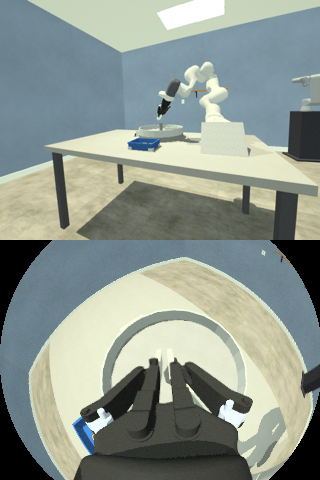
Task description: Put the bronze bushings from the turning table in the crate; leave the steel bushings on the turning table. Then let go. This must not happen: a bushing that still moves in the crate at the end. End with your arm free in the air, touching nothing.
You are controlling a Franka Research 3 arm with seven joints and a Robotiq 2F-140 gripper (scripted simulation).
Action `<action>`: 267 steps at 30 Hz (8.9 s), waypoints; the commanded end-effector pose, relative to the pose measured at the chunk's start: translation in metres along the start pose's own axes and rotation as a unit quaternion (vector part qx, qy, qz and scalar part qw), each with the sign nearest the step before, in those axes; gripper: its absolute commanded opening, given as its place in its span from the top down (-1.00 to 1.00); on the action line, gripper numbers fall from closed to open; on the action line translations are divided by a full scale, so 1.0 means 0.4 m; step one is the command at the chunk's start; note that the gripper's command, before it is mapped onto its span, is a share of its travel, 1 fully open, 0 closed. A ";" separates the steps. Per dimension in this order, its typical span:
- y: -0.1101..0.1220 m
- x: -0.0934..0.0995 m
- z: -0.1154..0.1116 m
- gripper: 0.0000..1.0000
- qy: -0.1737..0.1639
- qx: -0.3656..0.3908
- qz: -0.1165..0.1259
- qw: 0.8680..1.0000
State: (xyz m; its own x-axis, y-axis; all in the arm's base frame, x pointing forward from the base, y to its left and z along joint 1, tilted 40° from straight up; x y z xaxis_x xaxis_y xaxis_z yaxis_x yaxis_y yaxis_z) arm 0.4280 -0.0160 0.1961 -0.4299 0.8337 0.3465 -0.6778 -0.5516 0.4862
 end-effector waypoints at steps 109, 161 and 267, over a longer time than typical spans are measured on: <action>0.234 0.134 -0.167 1.00 -0.341 0.000 -0.014 0.940; 0.235 0.107 -0.190 1.00 -0.341 0.000 -0.014 0.940; 0.199 -0.015 -0.240 1.00 -0.341 0.000 -0.014 0.940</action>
State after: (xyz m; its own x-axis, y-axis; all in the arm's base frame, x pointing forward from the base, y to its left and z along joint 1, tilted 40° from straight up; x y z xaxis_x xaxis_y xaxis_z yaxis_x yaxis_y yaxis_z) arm 0.3162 -0.0619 0.1583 0.0640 0.6424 0.7637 -0.6862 -0.5273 0.5011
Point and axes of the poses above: the point where the finger pads meet when closed, its own x axis back along the fingers, its own y axis across the jaws, z = x × y, the point moved 9 cm from there along x, back along the fingers, and after that the axes turned 1 degree about -x, right-handed, at the moved point
